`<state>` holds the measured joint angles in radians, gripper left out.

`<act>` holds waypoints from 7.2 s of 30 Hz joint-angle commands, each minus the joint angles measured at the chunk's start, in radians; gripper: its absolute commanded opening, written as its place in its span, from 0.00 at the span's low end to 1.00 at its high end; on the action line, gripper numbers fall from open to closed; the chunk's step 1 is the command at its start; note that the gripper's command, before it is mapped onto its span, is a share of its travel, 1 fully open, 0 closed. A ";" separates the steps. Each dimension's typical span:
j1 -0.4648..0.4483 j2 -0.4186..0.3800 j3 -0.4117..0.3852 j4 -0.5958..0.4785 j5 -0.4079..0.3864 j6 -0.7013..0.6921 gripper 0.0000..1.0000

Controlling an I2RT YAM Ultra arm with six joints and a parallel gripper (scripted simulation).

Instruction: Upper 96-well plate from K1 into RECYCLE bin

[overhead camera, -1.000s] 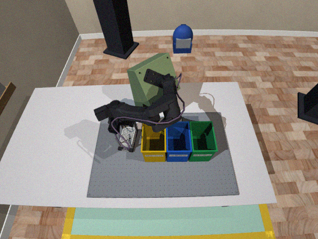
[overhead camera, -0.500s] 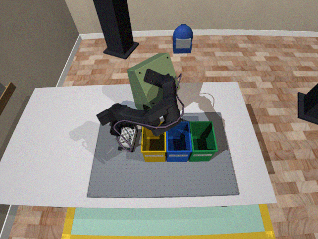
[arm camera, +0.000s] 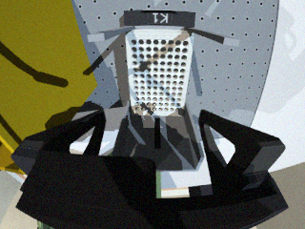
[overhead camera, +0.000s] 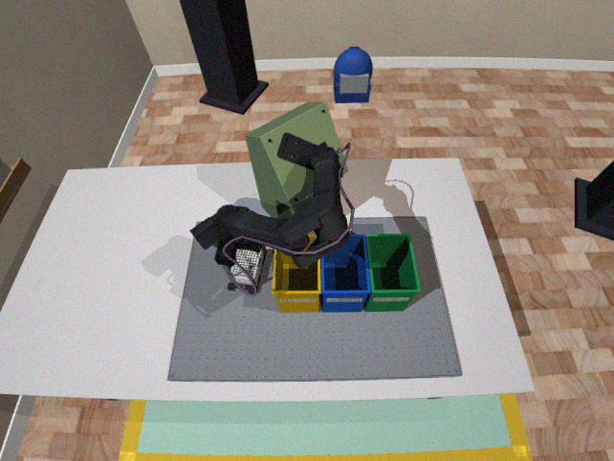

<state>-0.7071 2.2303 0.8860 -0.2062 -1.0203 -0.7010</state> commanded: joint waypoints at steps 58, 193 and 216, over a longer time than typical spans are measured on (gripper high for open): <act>0.223 0.190 -0.033 0.618 0.064 0.466 1.00; 0.214 0.182 -0.022 0.633 0.051 0.477 0.00; 0.123 0.080 -0.063 0.435 0.017 0.323 0.00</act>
<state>-0.5365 2.3508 0.8486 0.2687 -0.9768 -0.3408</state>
